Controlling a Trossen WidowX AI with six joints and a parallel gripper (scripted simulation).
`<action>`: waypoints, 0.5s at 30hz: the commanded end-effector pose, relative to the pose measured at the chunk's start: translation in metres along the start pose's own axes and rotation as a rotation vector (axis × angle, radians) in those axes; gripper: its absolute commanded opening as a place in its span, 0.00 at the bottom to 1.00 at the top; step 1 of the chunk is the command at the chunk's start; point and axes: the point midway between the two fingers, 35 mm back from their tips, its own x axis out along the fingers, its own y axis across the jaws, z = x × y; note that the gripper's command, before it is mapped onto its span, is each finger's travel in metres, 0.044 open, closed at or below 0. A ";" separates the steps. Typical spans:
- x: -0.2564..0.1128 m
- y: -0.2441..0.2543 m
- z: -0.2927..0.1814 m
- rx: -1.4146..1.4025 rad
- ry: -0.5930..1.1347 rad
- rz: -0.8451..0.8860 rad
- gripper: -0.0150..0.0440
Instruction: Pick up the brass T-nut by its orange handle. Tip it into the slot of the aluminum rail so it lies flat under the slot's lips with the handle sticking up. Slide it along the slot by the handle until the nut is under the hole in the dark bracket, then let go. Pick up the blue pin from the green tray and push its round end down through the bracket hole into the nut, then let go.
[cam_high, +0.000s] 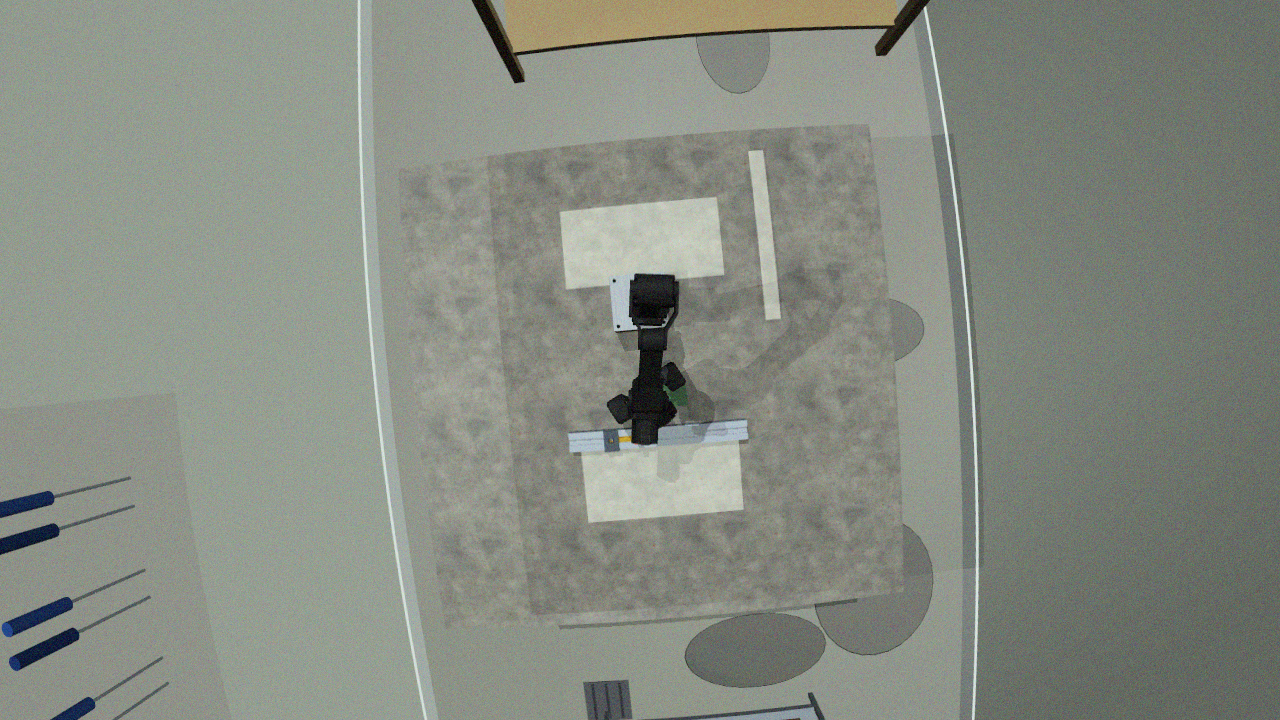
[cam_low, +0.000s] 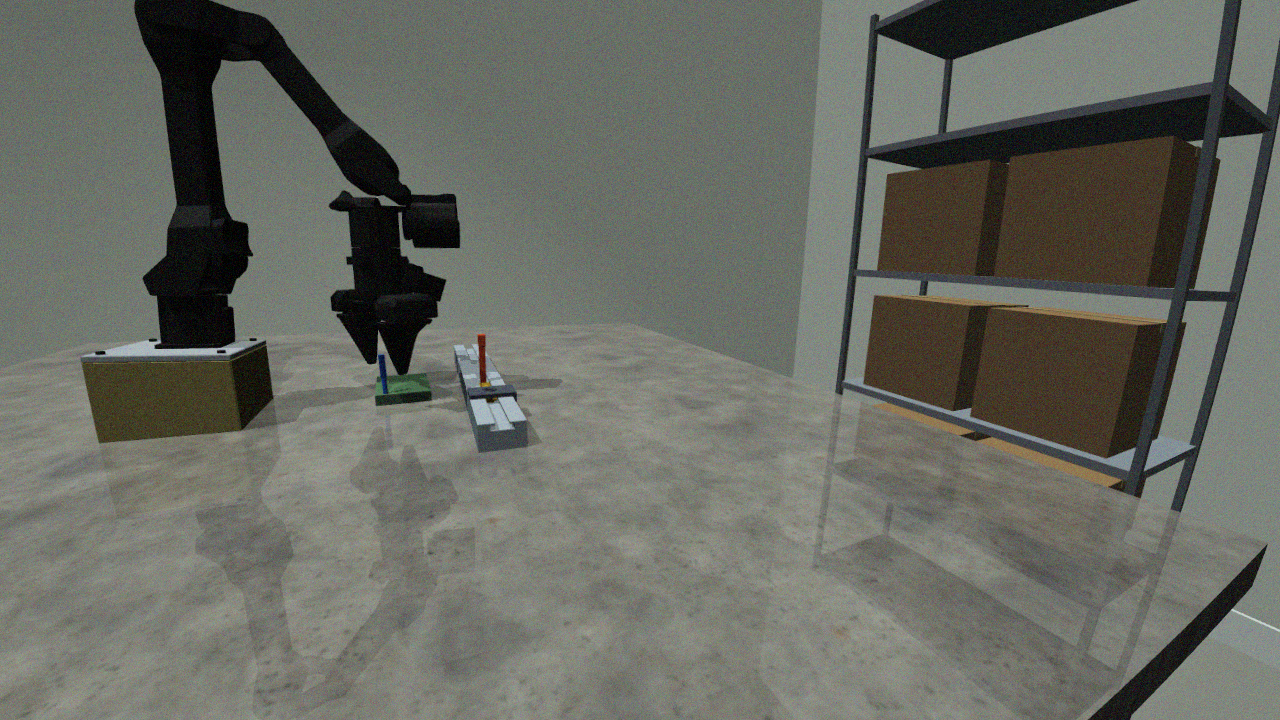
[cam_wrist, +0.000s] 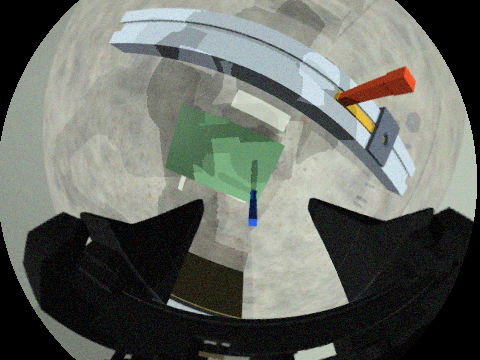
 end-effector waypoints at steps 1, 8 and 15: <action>0.009 0.002 -0.003 0.005 0.012 0.010 1.00; 0.019 0.003 -0.004 0.004 0.011 0.011 1.00; 0.025 0.004 -0.004 0.004 0.010 0.012 0.91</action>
